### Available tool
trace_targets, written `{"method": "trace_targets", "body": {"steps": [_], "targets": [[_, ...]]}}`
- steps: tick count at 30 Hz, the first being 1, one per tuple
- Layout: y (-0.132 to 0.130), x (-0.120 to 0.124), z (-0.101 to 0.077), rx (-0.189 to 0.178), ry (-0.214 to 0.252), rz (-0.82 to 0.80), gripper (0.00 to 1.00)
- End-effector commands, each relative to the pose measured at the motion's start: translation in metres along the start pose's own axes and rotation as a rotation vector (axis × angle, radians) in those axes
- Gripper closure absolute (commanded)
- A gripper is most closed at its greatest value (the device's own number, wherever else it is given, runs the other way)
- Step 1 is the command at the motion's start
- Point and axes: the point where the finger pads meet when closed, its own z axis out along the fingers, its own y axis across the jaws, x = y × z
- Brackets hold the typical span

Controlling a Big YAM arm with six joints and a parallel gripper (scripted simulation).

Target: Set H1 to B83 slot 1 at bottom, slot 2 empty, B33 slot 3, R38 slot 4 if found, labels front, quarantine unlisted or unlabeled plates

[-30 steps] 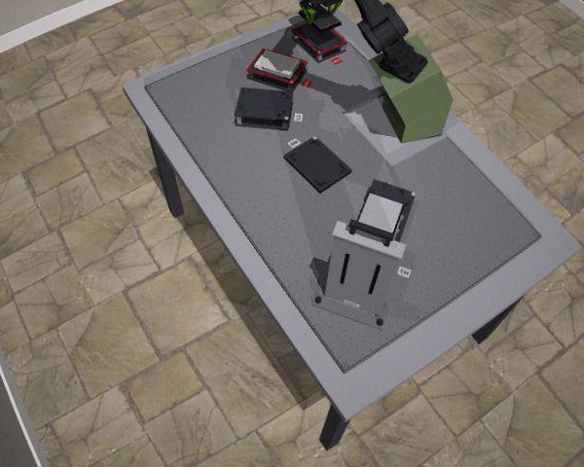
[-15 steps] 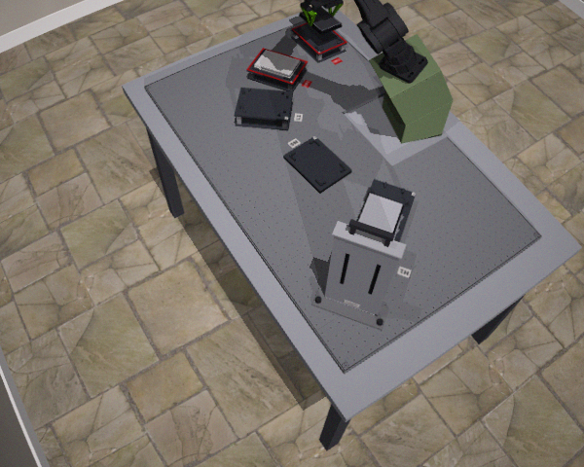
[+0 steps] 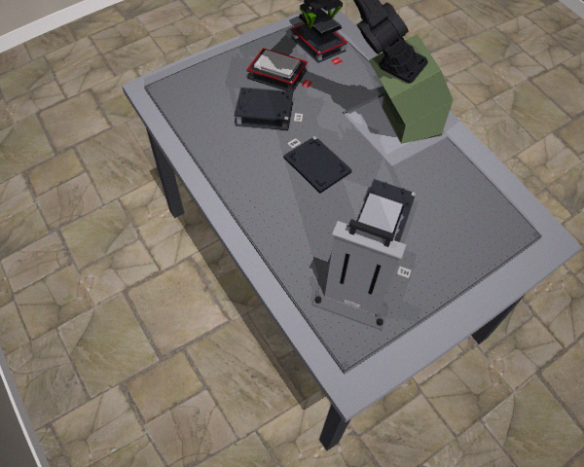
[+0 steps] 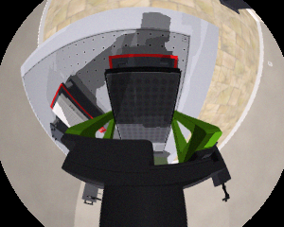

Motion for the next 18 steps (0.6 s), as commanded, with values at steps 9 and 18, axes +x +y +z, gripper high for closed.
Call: {"method": "trace_targets", "body": {"steps": [9, 18], "targets": [[0.002, -0.014, 0.002, 0.005, -0.03, -0.003, 0.14], [0.003, -0.007, 0.015, 0.002, -0.011, -0.001, 0.14]]}}
